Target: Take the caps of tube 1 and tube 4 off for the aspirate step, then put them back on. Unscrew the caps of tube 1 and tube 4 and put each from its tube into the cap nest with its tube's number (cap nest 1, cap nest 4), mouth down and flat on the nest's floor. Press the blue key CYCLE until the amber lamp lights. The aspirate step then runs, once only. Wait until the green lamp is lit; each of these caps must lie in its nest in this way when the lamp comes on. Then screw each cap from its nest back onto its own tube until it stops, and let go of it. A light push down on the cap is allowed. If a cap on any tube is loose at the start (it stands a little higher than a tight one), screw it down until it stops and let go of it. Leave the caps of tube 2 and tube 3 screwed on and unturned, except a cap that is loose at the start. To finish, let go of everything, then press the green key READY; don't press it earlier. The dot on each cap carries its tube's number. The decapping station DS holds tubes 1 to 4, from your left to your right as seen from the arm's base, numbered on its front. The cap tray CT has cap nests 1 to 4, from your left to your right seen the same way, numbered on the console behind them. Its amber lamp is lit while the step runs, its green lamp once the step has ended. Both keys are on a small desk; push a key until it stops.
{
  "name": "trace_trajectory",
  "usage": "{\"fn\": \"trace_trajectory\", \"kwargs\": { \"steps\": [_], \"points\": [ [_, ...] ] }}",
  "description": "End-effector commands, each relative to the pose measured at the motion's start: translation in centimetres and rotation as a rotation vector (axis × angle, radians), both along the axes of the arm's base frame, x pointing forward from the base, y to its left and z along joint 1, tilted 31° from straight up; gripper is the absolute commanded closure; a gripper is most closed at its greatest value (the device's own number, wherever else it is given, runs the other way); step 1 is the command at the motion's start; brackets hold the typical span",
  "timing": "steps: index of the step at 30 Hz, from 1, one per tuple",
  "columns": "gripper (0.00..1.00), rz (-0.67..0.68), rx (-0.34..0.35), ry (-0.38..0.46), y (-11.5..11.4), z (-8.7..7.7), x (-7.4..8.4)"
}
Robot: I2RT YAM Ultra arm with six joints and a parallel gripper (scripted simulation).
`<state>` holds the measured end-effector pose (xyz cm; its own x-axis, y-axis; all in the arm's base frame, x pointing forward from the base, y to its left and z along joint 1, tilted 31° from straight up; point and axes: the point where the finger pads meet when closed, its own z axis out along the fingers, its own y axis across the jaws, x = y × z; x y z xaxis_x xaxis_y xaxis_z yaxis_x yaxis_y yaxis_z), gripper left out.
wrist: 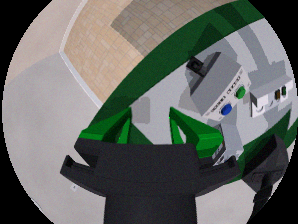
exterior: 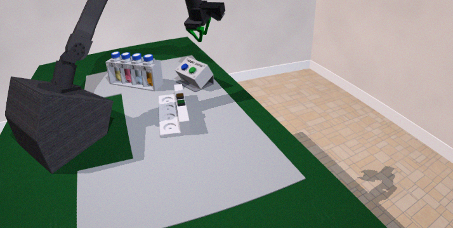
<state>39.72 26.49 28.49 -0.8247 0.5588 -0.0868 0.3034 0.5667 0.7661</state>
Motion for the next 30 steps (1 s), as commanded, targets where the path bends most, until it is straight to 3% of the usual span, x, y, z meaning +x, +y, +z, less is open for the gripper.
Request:
{"fn": "trace_trajectory", "kwargs": {
  "steps": [1,7,13,30],
  "points": [
    [0.51,-0.001,0.007,-0.014,-0.1,0.6,0.0],
    [0.51,0.011,-0.001,-0.021,-0.6,0.2,-0.6],
    [0.51,0.127,-0.120,-0.134,-2.4,0.1,-1.9],
    [0.51,0.451,-0.418,-0.357,-6.8,-2.7,-6.3]
  ]
}}
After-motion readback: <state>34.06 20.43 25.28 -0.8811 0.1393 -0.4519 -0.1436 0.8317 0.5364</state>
